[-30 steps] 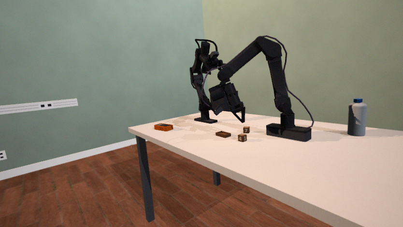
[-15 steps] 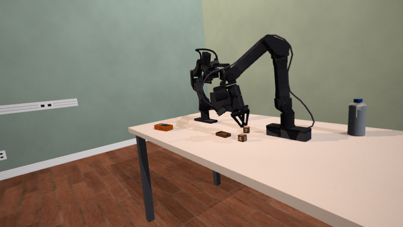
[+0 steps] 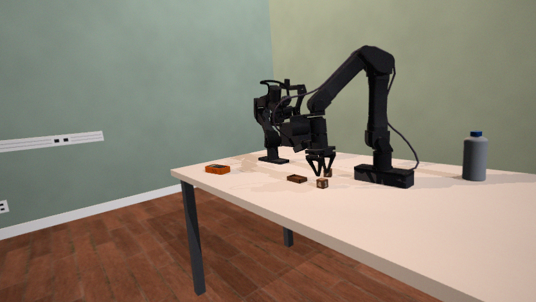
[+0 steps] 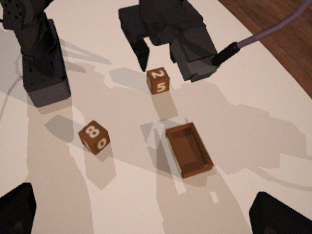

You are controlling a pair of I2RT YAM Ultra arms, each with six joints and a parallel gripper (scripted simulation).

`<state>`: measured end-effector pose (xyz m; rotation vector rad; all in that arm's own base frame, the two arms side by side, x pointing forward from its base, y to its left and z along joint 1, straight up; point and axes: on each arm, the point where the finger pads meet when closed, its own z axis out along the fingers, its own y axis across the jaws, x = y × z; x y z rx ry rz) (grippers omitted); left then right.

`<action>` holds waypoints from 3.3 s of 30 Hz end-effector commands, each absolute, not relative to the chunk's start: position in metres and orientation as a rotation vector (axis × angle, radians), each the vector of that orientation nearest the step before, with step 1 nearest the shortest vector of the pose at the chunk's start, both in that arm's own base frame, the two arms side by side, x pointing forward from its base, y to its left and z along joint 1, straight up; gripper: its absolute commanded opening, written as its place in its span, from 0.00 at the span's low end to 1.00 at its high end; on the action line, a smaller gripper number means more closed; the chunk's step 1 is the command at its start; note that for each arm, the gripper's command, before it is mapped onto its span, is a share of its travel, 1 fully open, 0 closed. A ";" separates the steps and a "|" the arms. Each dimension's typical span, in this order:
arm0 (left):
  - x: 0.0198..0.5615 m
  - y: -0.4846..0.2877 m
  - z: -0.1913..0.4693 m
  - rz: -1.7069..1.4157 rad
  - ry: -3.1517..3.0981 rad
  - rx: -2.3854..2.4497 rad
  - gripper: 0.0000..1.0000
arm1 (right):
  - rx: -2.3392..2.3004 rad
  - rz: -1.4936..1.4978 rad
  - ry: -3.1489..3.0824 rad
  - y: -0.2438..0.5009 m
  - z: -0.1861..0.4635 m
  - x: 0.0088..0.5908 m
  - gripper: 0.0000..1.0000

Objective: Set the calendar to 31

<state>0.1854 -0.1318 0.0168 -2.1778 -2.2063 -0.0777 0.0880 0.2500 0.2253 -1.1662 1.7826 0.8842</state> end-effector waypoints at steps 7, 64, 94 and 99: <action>0.185 -0.133 0.016 -0.002 -2.194 -2.261 0.55 | -1.116 0.898 1.756 0.249 0.215 0.093 1.00; 0.188 -0.139 -0.014 -0.003 -2.188 -2.269 0.14 | -1.111 0.902 1.745 0.249 0.220 0.093 1.00; 0.191 -0.138 0.002 -0.032 -2.219 -2.298 0.26 | -1.111 0.902 1.745 0.249 0.220 0.093 1.00; 0.183 -0.133 -0.001 -0.022 -2.197 -2.282 0.26 | -1.111 0.902 1.745 0.249 0.220 0.093 1.00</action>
